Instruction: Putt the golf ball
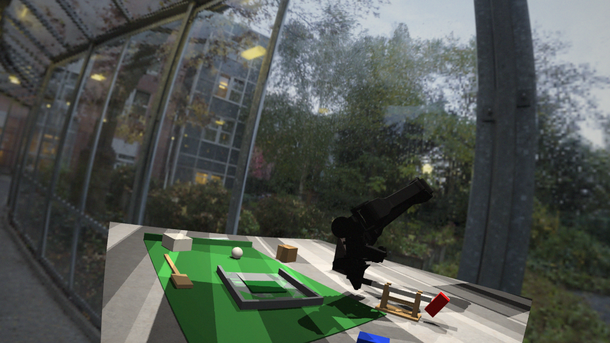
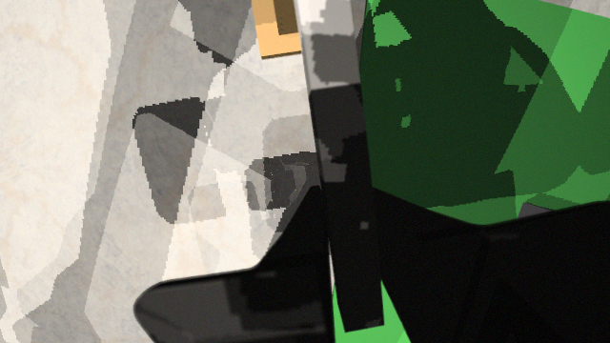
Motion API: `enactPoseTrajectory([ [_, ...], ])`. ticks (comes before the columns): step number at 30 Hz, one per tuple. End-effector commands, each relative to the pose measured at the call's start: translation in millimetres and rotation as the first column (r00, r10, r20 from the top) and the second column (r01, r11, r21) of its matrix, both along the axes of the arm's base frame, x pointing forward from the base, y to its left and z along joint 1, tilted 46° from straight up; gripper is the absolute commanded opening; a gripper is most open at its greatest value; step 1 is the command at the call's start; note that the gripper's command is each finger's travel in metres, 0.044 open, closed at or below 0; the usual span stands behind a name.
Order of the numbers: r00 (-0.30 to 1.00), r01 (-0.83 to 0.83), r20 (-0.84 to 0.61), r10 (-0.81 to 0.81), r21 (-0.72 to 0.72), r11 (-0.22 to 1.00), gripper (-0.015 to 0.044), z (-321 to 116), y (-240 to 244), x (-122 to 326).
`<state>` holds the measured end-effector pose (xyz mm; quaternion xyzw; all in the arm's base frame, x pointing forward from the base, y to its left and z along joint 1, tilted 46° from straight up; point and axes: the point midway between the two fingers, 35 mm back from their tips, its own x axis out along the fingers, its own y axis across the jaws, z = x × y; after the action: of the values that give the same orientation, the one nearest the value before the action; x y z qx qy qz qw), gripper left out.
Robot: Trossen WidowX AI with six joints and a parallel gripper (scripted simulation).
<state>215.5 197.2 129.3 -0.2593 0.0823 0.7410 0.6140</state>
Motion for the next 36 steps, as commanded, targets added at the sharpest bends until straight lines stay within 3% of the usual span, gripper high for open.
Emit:
enactPoseTrajectory([
  [1, 1.0, 0.0, 0.006, 0.0, -0.002, 1.0, 0.0, 5, -6, 3],
  [23, 1.0, 0.0, 0.001, 0.0, 0.0, 1.0, 0.0, 67, -70, 4],
  [28, 1.0, 0.017, -0.011, -0.018, -0.02, 1.0, 0.0, 58, -69, 8],
  [36, 0.97, 0.163, -0.162, -0.18, -0.113, 0.98, 0.0, 32, -102, 34],
])
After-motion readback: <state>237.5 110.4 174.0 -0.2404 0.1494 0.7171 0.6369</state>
